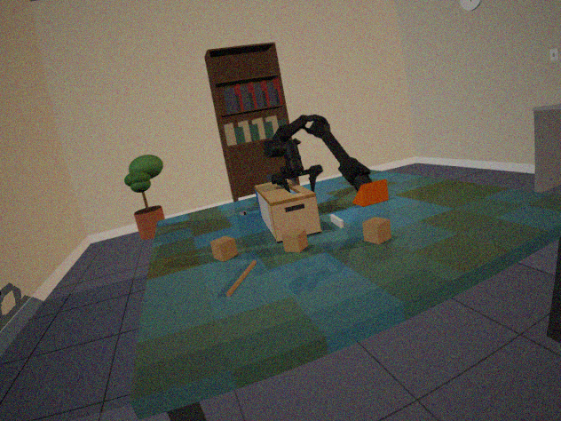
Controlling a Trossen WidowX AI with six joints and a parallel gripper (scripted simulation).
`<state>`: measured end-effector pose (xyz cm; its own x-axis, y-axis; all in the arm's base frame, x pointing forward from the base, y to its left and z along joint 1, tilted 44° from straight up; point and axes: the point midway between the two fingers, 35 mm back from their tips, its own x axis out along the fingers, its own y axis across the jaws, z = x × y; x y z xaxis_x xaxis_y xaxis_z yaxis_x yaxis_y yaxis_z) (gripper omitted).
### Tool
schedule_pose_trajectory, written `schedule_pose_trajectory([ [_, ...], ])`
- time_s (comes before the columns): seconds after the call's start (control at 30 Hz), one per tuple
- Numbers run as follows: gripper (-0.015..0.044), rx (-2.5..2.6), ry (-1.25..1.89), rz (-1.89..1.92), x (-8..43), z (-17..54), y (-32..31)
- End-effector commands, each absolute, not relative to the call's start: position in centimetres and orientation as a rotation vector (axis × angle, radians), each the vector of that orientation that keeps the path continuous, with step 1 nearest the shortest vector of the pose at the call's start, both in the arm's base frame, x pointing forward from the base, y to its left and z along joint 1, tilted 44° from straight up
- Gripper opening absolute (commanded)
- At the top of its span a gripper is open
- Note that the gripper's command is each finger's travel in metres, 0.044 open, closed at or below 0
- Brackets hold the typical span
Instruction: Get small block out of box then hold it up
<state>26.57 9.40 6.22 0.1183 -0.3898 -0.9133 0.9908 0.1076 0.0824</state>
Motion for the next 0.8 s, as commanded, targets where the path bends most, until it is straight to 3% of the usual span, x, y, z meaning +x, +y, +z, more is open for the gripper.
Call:
schedule_pose_trajectory([
  [0.0, 0.04, 0.897, 0.88, -1.237, 26.5, 5.5, 10.1],
  [0.77, 0.04, 0.899, 0.881, -1.236, 26.4, 2.3, 13.7],
])
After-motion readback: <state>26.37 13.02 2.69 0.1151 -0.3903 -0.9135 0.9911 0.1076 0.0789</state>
